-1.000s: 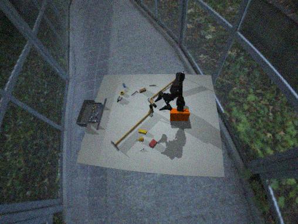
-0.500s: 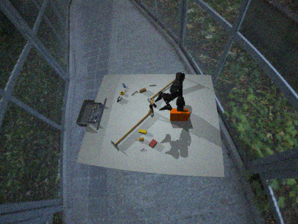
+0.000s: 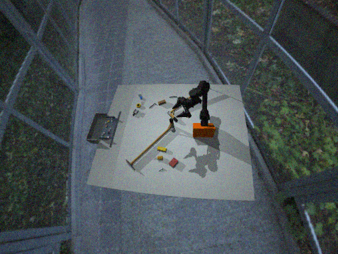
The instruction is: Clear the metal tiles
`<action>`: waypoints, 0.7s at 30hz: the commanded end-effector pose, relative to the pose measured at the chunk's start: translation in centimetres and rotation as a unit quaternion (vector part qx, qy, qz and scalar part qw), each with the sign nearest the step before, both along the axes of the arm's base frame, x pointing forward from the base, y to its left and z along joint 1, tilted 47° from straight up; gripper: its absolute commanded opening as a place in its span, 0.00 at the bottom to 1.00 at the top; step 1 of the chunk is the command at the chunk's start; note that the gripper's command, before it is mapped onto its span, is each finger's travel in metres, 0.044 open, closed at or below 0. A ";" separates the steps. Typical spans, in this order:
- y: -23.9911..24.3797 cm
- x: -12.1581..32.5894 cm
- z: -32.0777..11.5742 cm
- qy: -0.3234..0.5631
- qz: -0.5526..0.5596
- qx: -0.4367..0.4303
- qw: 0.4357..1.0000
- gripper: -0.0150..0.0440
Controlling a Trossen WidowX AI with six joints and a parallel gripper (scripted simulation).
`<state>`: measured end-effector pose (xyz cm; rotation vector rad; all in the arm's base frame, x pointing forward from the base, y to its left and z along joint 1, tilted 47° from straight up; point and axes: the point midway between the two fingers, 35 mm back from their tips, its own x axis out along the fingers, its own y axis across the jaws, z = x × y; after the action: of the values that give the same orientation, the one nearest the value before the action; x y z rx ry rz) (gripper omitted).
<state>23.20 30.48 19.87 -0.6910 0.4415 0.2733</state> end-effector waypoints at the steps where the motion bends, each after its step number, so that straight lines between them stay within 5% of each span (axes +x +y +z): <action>1: 0.0 0.7 1.9 -0.009 -0.004 0.024 1.000 1.00; 21: -2.4 3.8 11.6 -0.068 -0.032 0.138 0.988 1.00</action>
<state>26.70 28.45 29.89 -0.4524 0.3103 0.2236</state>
